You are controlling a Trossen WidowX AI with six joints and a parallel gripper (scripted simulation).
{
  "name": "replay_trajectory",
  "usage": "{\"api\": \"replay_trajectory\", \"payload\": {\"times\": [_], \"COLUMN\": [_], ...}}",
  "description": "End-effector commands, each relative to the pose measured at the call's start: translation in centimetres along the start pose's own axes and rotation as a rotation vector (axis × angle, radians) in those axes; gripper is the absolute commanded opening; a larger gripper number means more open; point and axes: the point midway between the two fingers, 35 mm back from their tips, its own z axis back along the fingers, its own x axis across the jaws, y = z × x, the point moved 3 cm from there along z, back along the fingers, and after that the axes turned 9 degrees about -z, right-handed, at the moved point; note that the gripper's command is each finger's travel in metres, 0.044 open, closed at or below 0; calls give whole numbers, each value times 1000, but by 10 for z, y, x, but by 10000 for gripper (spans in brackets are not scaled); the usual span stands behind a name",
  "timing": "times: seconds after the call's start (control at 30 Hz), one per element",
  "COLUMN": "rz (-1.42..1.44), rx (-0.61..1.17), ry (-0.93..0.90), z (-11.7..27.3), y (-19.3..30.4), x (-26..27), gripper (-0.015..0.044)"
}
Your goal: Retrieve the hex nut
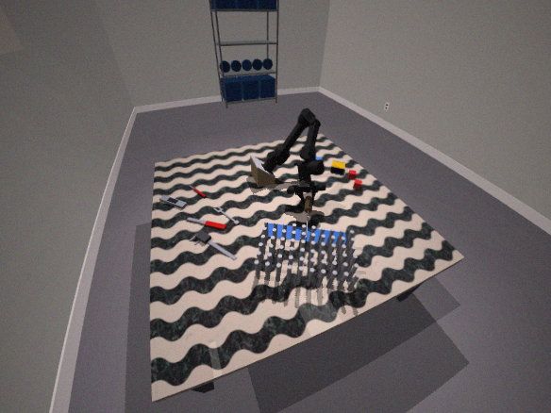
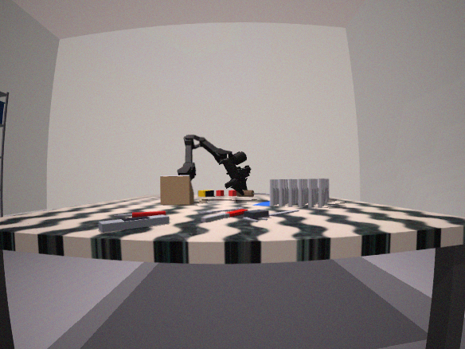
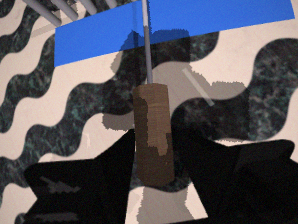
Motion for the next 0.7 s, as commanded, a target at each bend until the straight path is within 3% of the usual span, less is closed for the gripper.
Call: {"api": "replay_trajectory", "payload": {"times": [0.0, 0.67], "rz": [9, 10], "rx": [-3, -3], "ry": [-8, -8], "z": [-1, -5], "y": [-3, -13], "x": [3, 5], "gripper": [0, 0]}}
